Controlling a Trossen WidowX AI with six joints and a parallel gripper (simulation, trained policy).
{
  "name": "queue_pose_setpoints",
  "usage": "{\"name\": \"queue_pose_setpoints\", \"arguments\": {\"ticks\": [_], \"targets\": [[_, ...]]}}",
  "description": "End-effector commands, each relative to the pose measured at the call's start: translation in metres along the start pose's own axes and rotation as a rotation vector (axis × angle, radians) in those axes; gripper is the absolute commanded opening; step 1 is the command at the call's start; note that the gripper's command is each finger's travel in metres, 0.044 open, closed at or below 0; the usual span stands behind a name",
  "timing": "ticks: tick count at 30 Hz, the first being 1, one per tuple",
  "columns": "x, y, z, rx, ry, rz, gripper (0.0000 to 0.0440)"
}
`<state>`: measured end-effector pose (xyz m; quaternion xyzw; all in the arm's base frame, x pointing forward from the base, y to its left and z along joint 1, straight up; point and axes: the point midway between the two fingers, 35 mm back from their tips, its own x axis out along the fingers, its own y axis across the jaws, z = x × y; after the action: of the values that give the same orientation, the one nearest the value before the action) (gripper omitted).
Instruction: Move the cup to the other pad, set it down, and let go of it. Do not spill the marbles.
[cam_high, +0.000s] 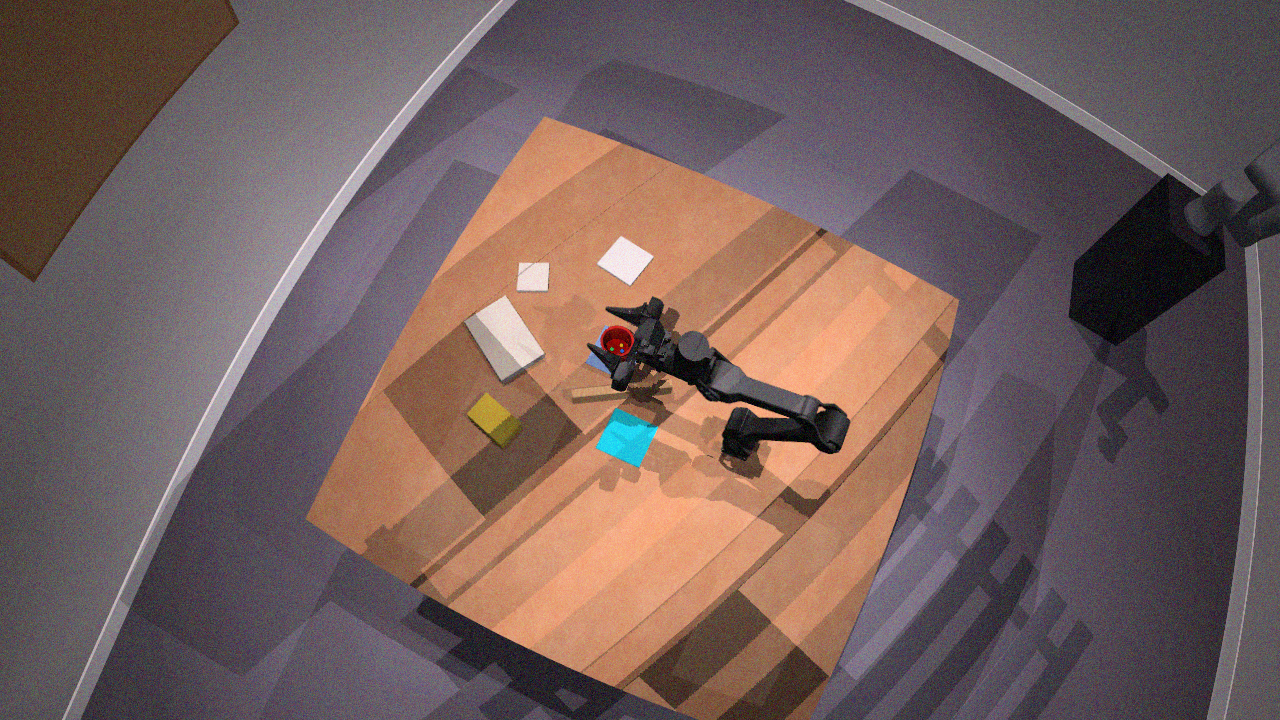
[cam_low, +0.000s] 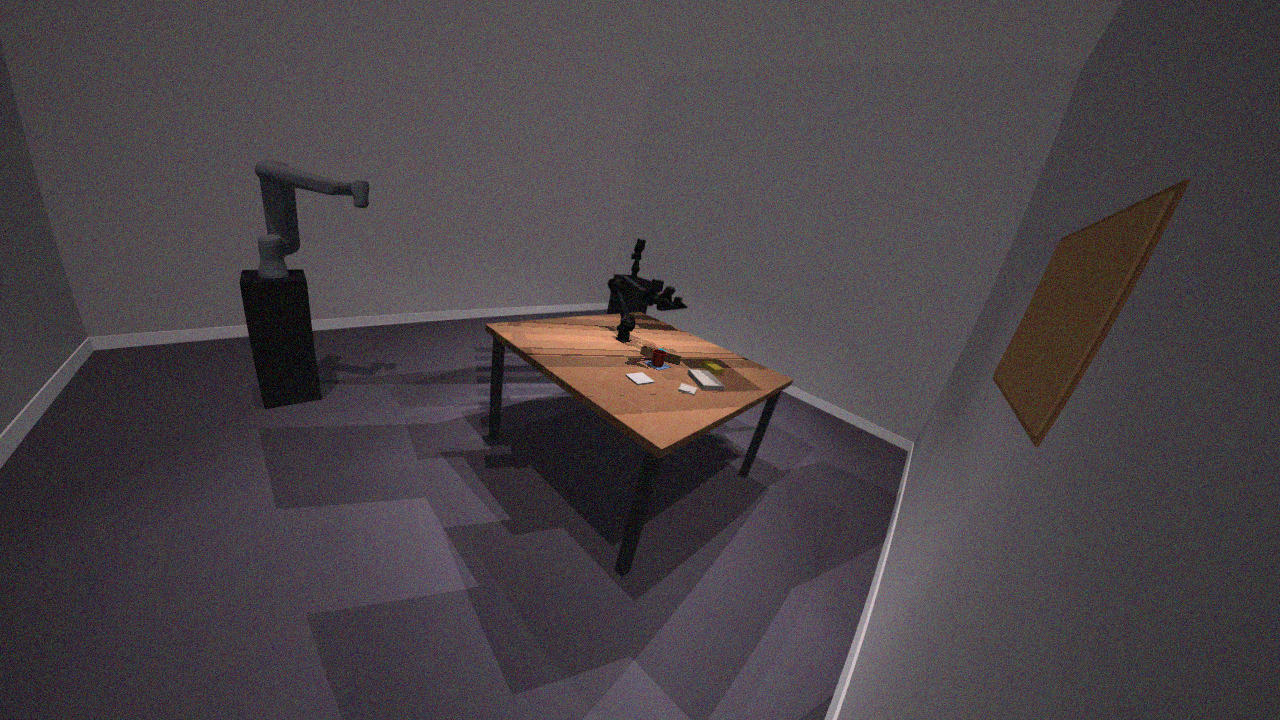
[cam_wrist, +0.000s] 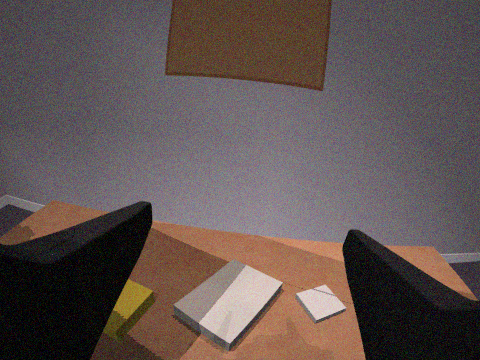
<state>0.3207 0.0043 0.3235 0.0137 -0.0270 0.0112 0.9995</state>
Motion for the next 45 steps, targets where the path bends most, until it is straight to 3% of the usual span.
{"name": "queue_pose_setpoints", "arguments": {"ticks": [1, 12, 14, 22, 45], "targets": [[0.000, 0.000, 0.000, 0.002, 0.005, -0.003, 0.0374], [0.008, 0.005, -0.013, 0.037, 0.122, -0.014, 0.0086], [0.010, 0.007, -0.016, 0.044, 0.151, -0.012, 0.0056], [0.018, 0.018, -0.025, 0.080, 0.261, 0.005, 0.0083], [0.036, 0.039, -0.056, 0.163, 0.614, -0.011, 0.0086]]}}
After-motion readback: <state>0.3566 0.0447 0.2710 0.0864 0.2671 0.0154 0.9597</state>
